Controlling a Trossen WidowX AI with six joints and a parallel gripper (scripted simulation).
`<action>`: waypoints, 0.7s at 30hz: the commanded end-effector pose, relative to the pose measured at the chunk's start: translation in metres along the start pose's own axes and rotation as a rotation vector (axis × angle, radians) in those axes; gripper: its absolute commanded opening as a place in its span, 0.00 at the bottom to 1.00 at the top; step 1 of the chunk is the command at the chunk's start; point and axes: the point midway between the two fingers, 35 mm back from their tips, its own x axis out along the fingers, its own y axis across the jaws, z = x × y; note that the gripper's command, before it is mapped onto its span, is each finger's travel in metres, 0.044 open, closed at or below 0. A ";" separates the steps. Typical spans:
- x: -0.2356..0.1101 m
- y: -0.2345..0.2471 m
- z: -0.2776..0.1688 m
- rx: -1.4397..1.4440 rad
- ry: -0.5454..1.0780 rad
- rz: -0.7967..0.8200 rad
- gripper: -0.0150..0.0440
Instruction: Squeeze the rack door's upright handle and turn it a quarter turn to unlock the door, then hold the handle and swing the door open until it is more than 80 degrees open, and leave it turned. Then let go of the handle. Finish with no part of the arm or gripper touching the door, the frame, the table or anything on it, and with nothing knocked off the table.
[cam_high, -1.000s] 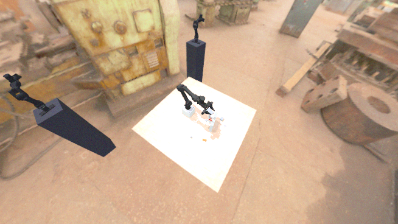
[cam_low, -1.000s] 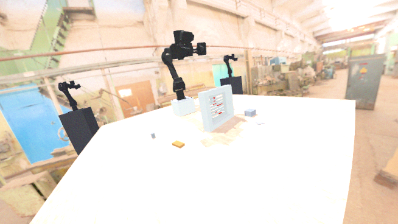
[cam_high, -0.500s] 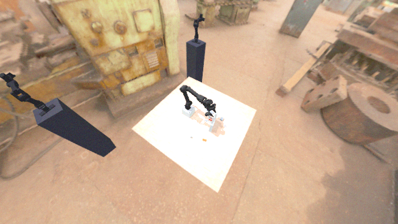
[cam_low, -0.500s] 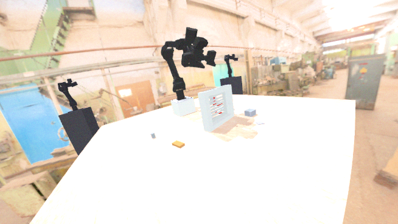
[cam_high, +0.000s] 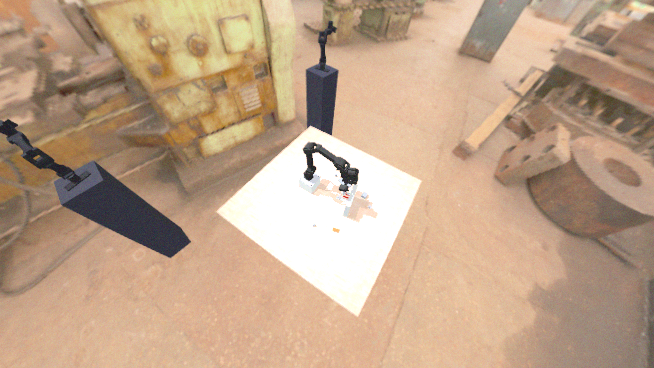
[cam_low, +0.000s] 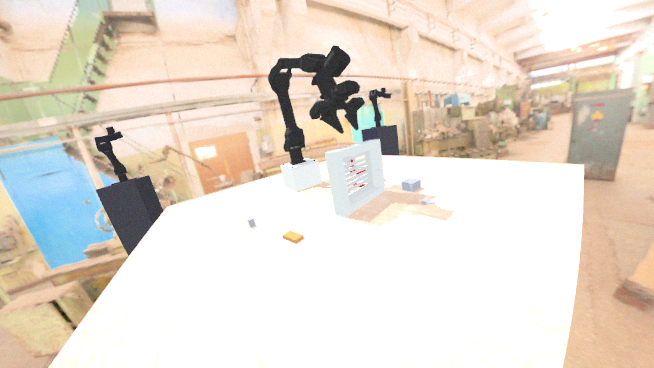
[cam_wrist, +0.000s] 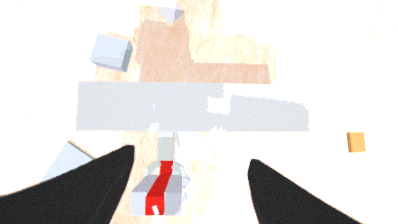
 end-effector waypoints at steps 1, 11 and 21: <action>0.005 0.006 -0.009 -0.032 0.111 -0.002 0.76; 0.010 0.022 -0.036 -0.111 0.403 -0.003 0.76; 0.018 0.022 -0.039 -0.113 0.408 -0.003 0.76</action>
